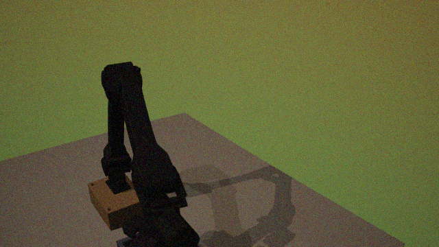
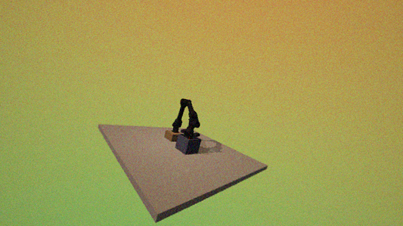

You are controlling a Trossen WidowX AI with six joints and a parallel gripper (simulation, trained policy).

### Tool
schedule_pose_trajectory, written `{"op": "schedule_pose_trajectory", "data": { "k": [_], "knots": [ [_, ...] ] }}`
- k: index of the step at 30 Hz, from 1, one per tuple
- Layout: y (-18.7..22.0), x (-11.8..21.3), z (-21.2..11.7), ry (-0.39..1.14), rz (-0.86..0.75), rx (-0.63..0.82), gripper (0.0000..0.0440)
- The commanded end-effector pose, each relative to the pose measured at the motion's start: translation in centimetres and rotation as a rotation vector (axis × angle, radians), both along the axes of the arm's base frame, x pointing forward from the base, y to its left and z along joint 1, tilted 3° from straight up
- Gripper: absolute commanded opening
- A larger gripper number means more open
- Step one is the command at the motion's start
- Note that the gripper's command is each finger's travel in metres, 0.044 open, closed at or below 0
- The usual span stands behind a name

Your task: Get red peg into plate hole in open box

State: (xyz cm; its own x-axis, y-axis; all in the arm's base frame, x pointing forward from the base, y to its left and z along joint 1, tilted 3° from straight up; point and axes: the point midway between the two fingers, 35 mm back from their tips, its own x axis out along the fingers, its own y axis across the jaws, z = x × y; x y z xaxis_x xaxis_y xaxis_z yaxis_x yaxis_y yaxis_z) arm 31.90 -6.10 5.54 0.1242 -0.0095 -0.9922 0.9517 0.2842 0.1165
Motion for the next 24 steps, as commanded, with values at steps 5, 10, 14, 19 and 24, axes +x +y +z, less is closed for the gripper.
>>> {"op": "schedule_pose_trajectory", "data": {
  "k": [5,10,14,19,24],
  "knots": [
    [-0.3,0.1,-1.6,0.032,0.03,-0.006,0.0051],
    [-0.3,0.2,-2.1,0.051,0.044,-0.004,0.0126],
    [-0.3,0.4,-1.8,0.055,0.046,0.029,0.016],
    [-0.5,0.7,-0.7,0.052,0.036,0.087,0.019],
    [-0.7,0.8,0.0,0.052,0.024,0.145,0.0202]
  ]
}}
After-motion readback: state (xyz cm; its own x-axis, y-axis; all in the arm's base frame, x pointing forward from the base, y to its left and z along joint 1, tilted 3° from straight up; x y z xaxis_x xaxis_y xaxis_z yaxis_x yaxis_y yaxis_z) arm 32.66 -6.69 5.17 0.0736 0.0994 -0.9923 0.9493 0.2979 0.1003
